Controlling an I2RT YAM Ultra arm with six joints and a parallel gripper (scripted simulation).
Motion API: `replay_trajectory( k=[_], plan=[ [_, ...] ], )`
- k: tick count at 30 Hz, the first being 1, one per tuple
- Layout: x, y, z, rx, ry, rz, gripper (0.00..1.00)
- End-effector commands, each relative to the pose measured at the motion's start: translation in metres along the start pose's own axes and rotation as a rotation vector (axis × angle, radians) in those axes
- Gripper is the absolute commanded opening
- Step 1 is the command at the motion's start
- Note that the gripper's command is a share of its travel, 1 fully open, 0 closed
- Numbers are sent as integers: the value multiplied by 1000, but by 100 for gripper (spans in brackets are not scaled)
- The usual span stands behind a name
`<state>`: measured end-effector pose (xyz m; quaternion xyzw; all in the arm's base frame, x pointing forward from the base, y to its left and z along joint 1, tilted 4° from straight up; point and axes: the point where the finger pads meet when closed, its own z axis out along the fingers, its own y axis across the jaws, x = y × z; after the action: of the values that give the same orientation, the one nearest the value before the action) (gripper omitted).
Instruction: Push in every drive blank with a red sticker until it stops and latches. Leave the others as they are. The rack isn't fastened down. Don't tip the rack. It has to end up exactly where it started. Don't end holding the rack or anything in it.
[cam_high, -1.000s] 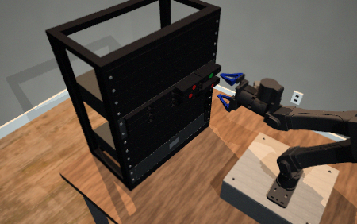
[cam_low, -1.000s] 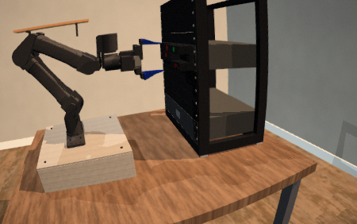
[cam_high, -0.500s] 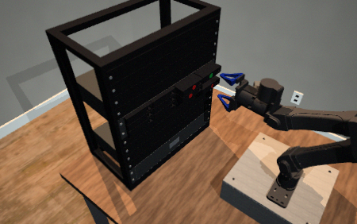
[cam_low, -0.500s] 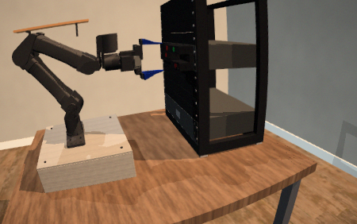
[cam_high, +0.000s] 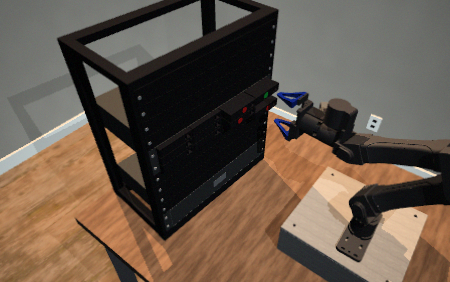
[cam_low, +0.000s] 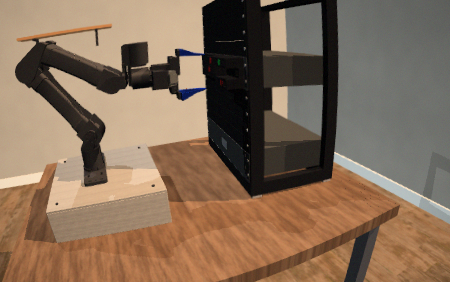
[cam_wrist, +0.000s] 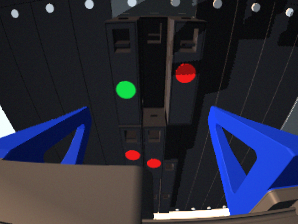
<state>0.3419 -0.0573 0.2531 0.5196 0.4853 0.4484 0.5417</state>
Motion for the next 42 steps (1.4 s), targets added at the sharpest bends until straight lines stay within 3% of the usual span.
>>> replay_trajectory(
  k=[1, 12, 13, 42],
  plan=[
    [-2, 3, 0, 1, 0, -12, 100],
    [-2, 3, 0, 1, 0, -12, 100],
    [-2, 3, 0, 1, 0, -12, 0],
    [-2, 3, 0, 1, 0, -12, 0]
  ],
)
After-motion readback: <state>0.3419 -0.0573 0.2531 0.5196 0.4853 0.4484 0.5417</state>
